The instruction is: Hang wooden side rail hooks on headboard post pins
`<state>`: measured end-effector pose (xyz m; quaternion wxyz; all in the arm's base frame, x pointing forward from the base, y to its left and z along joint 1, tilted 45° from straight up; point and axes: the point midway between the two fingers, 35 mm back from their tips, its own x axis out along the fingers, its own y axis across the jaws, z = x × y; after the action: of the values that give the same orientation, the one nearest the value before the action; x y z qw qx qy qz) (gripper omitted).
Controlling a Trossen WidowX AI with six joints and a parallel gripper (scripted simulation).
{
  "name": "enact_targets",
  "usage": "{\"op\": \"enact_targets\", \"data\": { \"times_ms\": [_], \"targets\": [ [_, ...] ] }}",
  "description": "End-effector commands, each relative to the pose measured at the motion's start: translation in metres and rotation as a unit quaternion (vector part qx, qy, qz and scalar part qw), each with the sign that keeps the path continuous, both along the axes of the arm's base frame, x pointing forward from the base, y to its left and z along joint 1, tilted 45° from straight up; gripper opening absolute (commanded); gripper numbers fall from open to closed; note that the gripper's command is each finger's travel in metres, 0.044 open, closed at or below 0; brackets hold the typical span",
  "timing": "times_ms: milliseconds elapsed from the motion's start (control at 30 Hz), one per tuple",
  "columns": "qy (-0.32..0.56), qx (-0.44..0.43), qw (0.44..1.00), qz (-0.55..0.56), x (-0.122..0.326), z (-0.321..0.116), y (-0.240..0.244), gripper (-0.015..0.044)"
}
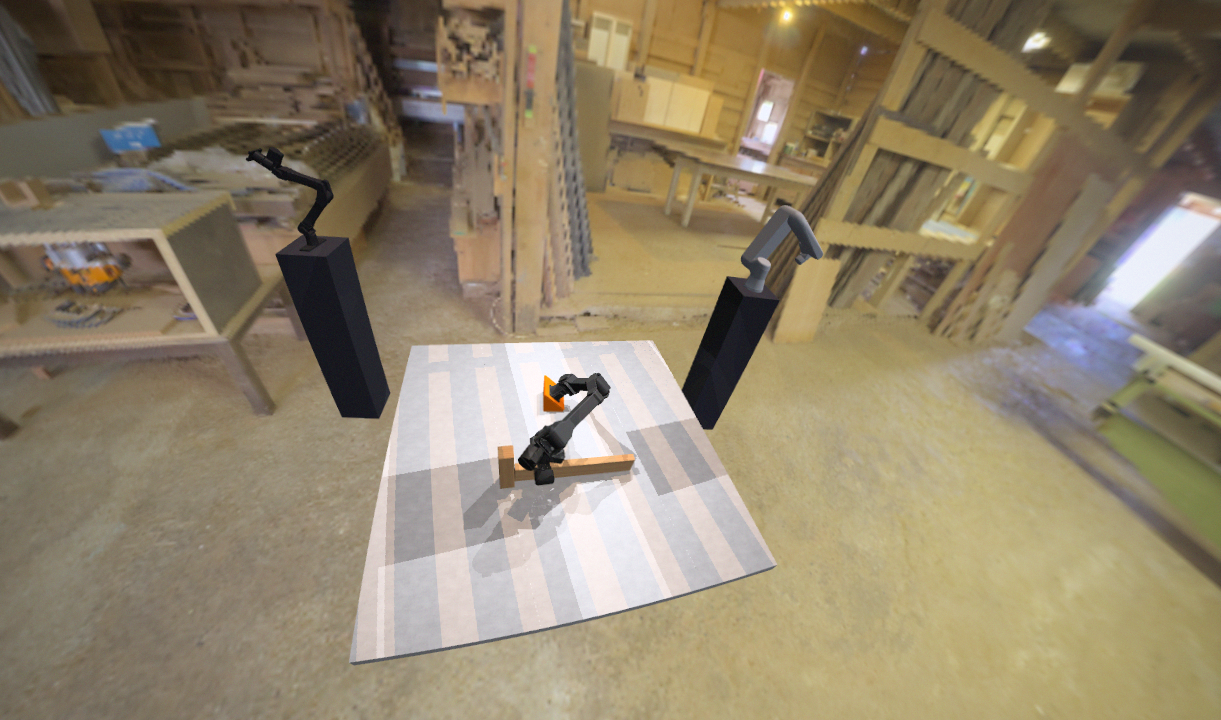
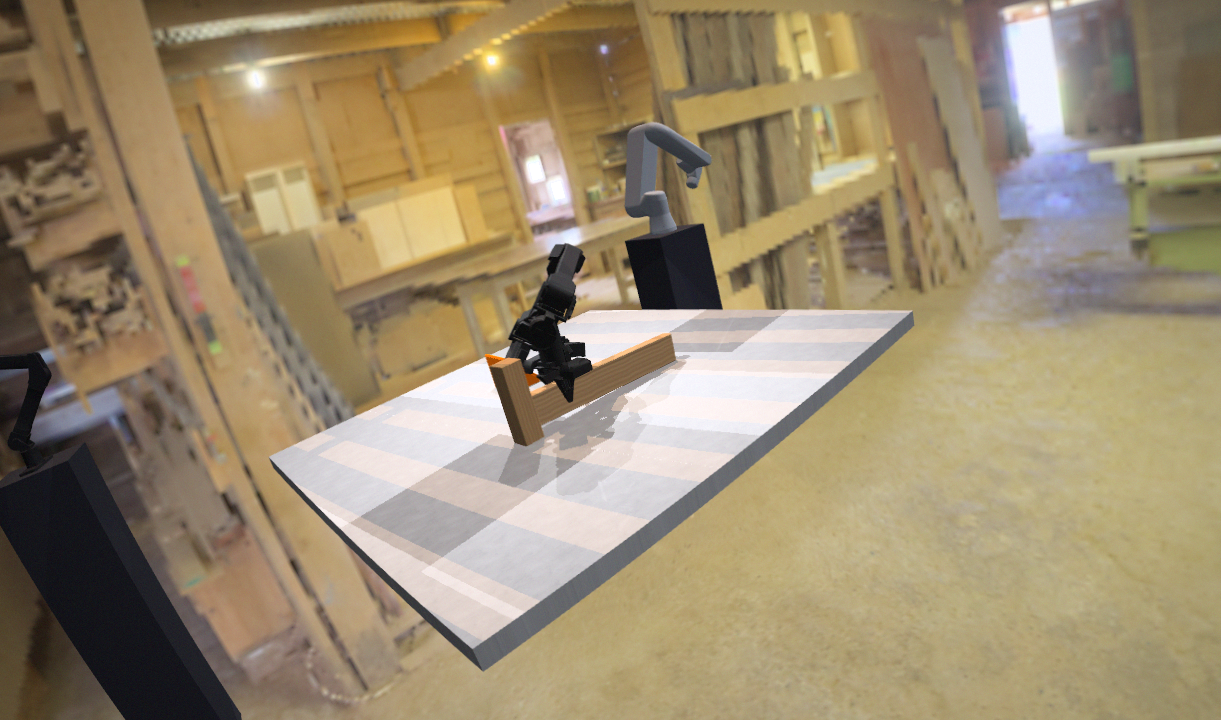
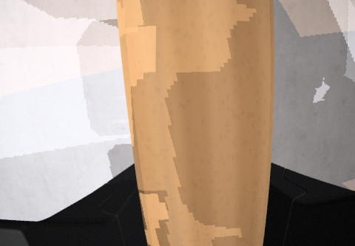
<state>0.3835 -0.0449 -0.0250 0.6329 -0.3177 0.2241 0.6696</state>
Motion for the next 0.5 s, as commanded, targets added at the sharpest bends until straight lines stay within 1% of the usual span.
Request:
{"op": "enact_targets", "data": {
  "times_ms": [0, 233, 367, 400, 467],
  "targets": [
    [0.000, 0.000, 1.000, 0.000, 0.000, 0.000, 0.000, 0.0131],
    [0.000, 0.000, 1.000, 0.000, 0.000, 0.000, 0.000, 0.0315],
    [-0.001, -0.002, 1.000, -0.002, 0.000, 0.014, -0.014, 0.0420],
    [-0.001, -0.003, 1.000, -0.003, 0.000, 0.021, -0.021, 0.0440],
    [-0.001, -0.004, 1.000, -0.004, 0.000, 0.028, -0.028, 0.0440]
  ]
}}
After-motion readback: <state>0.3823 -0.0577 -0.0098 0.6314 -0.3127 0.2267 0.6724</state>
